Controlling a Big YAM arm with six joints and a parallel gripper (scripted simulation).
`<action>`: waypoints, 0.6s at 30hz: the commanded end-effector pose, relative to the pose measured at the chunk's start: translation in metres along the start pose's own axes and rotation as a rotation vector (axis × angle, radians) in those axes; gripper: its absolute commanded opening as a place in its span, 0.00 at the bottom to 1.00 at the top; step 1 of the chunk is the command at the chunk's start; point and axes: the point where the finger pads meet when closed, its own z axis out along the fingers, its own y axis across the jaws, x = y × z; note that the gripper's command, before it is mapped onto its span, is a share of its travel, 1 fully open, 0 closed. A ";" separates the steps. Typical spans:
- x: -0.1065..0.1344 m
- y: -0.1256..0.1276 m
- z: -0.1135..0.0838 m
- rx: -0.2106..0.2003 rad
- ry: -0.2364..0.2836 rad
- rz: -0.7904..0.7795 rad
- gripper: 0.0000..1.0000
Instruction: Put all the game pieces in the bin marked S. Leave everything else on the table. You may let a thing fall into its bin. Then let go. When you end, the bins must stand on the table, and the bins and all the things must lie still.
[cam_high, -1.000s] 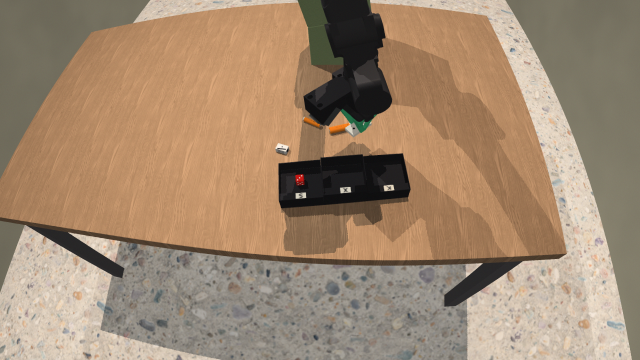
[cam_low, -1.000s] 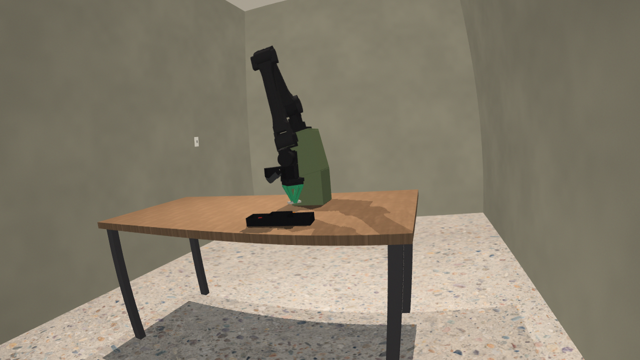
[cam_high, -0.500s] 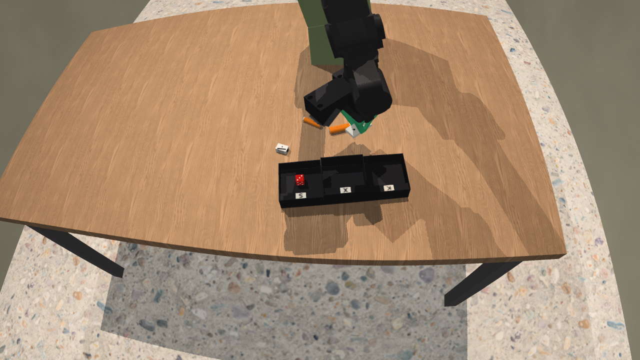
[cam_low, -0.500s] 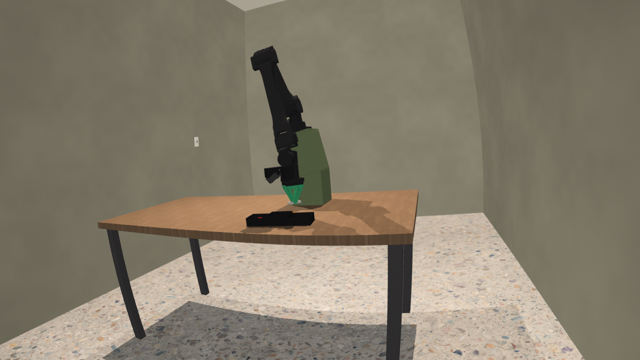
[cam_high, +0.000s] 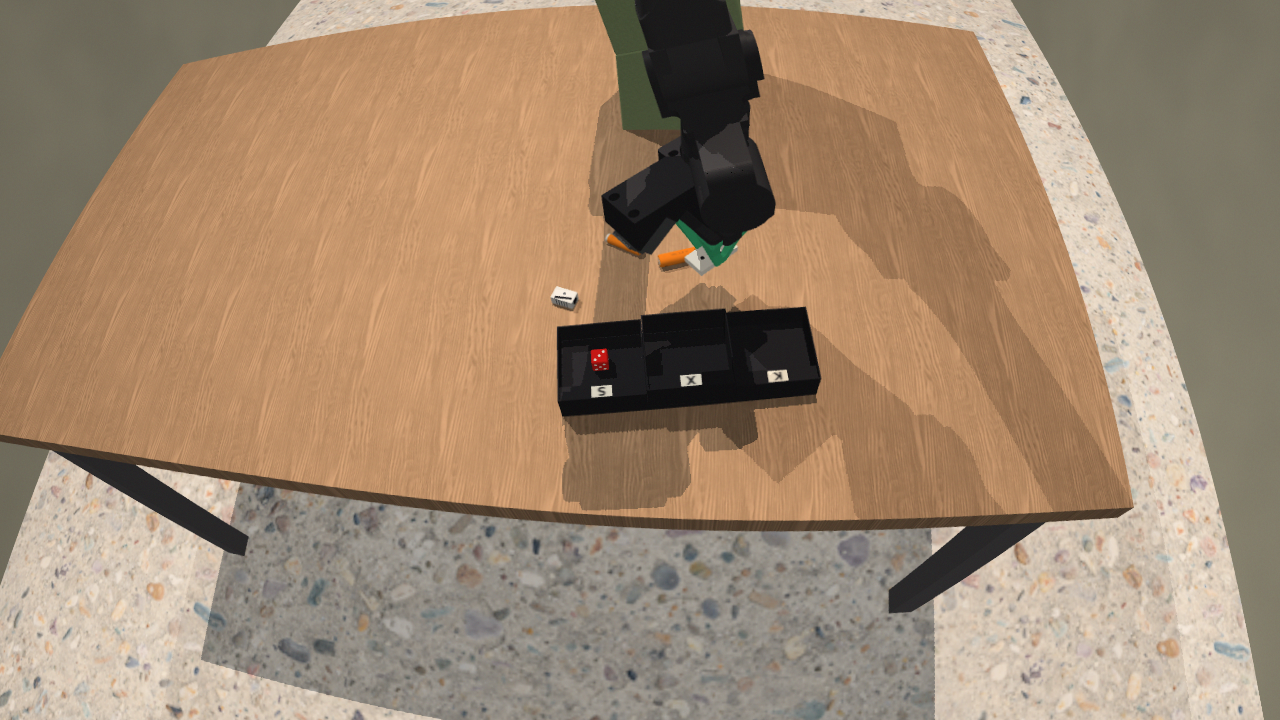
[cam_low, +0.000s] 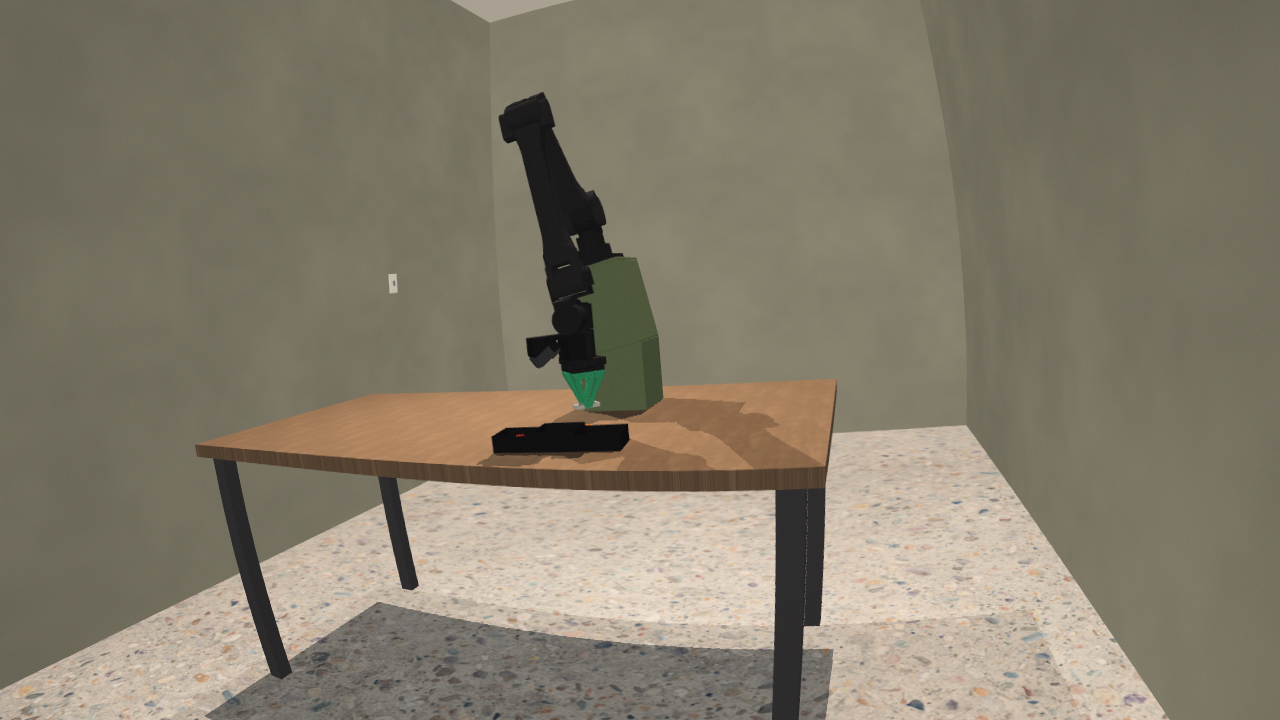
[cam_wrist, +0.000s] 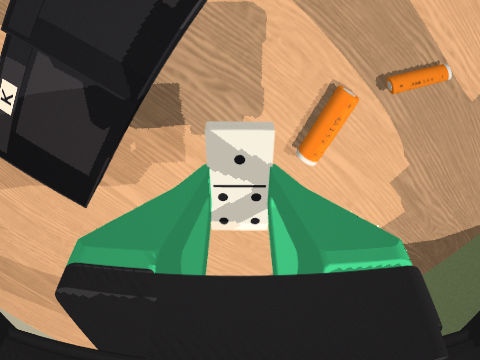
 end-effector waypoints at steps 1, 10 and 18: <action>-0.041 0.012 -0.011 -0.031 -0.027 0.011 0.21; -0.091 0.012 -0.014 -0.035 -0.030 0.062 0.21; -0.130 0.011 -0.016 -0.032 -0.023 0.319 0.21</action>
